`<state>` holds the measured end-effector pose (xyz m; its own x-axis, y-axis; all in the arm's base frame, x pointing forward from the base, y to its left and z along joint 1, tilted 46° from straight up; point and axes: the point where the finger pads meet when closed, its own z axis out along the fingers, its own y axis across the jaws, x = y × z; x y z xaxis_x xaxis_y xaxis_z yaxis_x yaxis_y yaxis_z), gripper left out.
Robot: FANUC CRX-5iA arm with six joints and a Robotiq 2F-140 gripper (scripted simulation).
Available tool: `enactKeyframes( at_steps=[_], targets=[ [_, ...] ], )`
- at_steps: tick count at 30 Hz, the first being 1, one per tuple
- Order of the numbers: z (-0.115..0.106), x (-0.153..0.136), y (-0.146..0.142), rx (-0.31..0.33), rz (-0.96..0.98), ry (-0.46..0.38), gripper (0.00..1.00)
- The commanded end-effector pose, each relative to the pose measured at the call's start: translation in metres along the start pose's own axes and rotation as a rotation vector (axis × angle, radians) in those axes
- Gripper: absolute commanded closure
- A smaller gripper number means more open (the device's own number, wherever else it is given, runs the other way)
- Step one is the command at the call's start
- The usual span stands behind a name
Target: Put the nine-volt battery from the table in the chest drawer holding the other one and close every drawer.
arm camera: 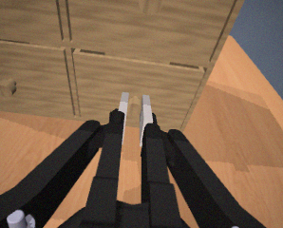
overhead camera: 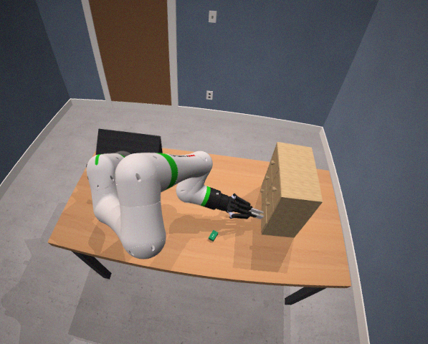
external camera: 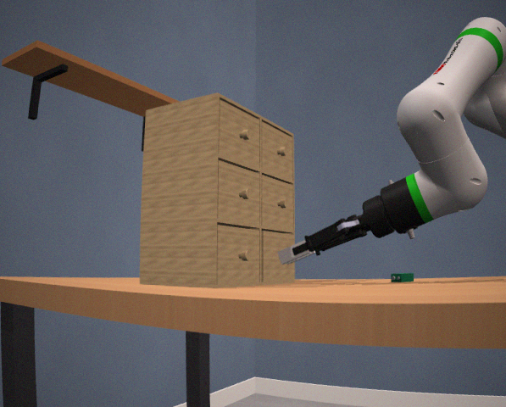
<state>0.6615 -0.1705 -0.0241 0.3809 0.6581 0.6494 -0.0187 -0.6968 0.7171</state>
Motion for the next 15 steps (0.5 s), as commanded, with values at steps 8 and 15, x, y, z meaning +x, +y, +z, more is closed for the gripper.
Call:
enactKeyframes(
  at_steps=[8,15],
  targets=[
    [-0.007,-0.002,0.0,0.0,0.0,0.0,0.92],
    [-0.013,-0.004,0.0,0.0,0.0,0.0,0.92]
  ],
)
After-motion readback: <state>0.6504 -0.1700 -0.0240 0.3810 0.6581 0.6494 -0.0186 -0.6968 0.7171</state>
